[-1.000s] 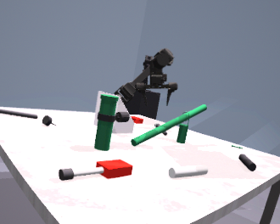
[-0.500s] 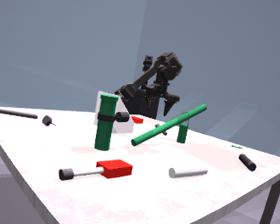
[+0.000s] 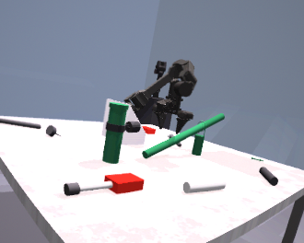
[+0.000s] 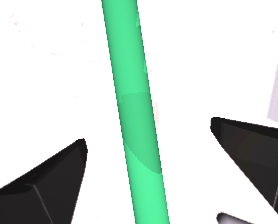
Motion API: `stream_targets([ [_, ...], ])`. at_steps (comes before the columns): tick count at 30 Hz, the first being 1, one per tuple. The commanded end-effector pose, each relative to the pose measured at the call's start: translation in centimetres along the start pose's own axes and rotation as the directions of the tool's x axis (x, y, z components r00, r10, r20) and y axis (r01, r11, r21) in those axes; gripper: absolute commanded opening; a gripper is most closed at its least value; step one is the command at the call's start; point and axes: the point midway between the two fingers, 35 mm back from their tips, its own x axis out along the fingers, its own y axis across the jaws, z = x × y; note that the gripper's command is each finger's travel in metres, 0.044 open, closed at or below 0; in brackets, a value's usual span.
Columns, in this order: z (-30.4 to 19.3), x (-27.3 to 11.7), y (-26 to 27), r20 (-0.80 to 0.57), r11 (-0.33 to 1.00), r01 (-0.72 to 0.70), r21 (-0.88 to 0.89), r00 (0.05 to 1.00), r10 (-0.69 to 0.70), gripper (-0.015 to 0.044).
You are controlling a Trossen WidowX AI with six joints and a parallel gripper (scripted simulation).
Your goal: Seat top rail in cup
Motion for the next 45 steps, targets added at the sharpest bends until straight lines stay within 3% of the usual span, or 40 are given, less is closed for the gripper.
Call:
stream_targets([
  [1,0.0,1.2,0.0,-0.005,1.0,-0.002,0.006,1.0,0.002,0.044],
  [45,-0.1,7.6,-0.1,-0.009,1.0,-0.002,0.006,1.0,0.002,0.044],
])
